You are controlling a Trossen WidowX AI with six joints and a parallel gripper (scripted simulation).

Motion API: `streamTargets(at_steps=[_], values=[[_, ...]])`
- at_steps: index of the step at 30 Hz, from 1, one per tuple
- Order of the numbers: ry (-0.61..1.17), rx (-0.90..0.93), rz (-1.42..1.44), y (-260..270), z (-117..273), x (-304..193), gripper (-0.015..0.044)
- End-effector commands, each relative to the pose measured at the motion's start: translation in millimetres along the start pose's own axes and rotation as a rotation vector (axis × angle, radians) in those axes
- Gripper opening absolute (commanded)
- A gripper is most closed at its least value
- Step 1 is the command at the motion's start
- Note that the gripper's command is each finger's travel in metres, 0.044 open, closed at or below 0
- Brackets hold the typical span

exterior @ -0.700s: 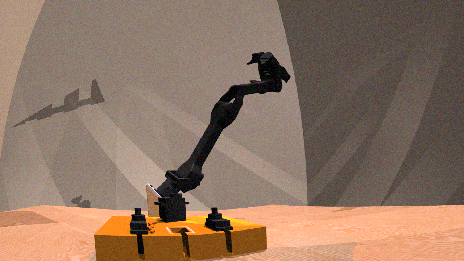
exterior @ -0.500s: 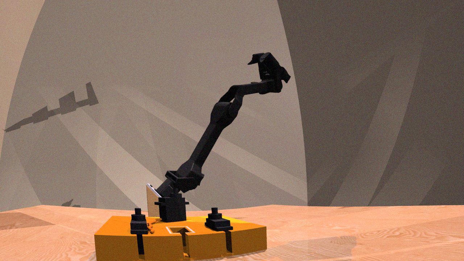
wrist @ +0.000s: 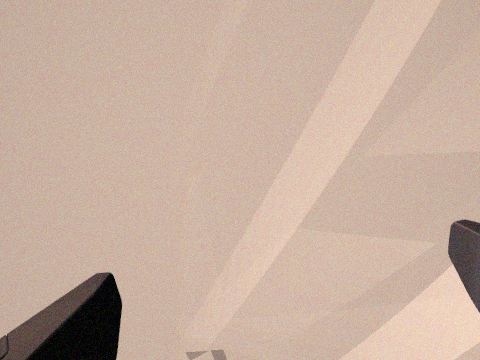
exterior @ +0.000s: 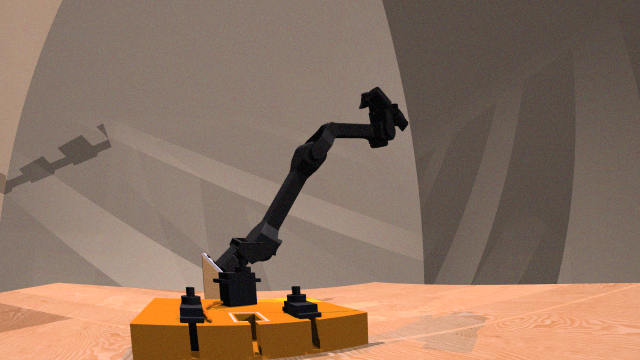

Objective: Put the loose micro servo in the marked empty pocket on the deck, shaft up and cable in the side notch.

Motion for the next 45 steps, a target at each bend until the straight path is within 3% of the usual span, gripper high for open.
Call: streamTargets(at_steps=[1, 22, 45], values=[[-0.037, -0.040, 0.009, -9, 1, 2, 0.0440], [-0.255, -0.243, -0.015, -56, 22, 12, 0.0440], [-0.474, -0.518, -0.045, -115, 72, 16, 0.0440]])
Point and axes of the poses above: the point midway between the two fingers, 35 mm back from their tips, its own z axis back along the fingers, its own y axis across the jaws, x = y × z, the point moved 8 cm from there along z, back along the fingers, and after that the axes turned 14 degrees about z, right-handed, at the moved point
